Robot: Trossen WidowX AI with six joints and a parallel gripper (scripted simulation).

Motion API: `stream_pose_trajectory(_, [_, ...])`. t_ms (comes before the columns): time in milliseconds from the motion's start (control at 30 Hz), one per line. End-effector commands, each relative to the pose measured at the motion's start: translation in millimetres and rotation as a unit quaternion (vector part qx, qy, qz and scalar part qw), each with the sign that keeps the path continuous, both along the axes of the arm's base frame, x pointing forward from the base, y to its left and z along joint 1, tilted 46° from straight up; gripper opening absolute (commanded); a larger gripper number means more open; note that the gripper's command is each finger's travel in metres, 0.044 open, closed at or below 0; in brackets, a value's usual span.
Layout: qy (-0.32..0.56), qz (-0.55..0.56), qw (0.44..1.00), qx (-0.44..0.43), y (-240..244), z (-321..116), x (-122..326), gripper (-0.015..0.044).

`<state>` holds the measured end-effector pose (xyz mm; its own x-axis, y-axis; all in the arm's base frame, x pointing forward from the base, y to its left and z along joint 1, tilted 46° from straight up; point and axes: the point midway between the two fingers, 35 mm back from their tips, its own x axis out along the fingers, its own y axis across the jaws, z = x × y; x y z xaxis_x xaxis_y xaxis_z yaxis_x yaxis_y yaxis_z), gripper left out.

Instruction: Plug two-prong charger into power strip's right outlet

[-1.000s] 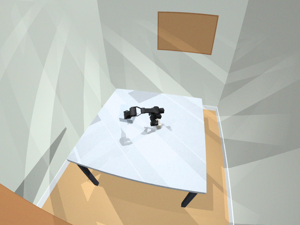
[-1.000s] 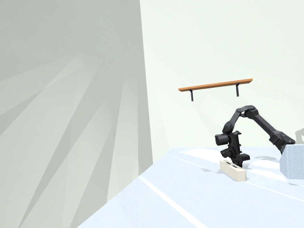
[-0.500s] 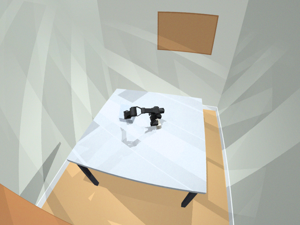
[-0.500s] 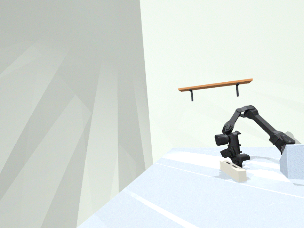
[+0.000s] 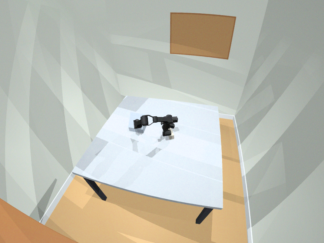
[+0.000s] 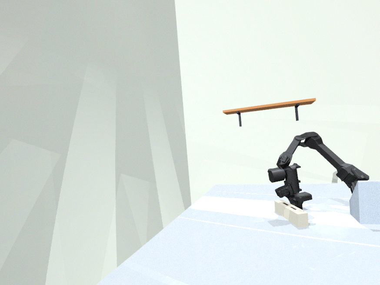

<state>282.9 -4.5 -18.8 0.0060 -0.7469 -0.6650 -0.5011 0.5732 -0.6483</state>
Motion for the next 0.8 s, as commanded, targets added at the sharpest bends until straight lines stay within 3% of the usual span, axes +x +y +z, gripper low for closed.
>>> stream_pose_trajectory(0, [-0.012,-0.001,1.000,0.006,4.1,-1.9,8.7,0.0000])
stream_pose_trajectory(767, [-0.012,-0.001,1.000,0.006,5.8,-3.3,13.3,0.0000])
